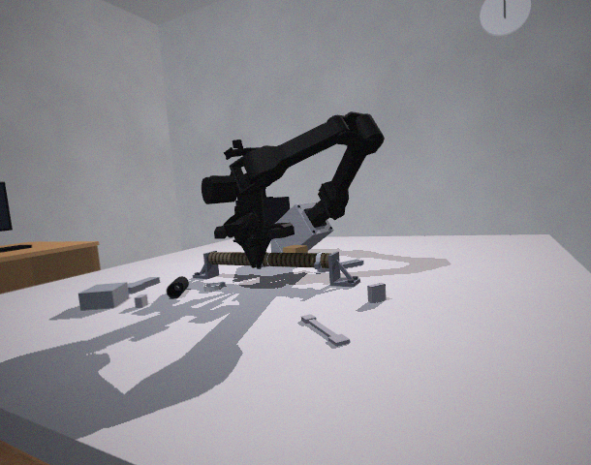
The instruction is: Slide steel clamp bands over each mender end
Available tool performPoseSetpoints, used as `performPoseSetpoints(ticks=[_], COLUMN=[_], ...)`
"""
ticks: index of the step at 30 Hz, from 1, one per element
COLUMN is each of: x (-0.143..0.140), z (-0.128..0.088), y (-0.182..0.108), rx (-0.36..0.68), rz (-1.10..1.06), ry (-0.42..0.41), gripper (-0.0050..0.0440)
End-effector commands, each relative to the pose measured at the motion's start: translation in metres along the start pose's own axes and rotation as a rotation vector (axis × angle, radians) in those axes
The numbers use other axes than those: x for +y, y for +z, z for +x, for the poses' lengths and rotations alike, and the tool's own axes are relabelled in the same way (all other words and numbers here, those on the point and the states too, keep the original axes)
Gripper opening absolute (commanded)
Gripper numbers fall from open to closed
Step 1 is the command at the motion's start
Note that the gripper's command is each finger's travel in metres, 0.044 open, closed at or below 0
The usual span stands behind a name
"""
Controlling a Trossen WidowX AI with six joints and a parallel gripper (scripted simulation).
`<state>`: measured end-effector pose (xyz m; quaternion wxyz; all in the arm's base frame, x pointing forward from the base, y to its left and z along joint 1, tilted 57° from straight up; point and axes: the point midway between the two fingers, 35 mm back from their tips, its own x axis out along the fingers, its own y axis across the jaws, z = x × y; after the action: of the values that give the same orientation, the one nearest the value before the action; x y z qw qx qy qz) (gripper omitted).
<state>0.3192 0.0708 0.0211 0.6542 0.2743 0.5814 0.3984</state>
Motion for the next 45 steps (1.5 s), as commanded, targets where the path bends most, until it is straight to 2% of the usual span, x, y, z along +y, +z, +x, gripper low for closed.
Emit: performPoseSetpoints(ticks=[1,45], x=[-0.007,-0.045], z=[0.000,0.000], y=[0.000,0.000], rx=[-0.001,-0.001], rz=[0.002,0.002], ry=[-0.003,-0.003], gripper=[0.0000,0.0000])
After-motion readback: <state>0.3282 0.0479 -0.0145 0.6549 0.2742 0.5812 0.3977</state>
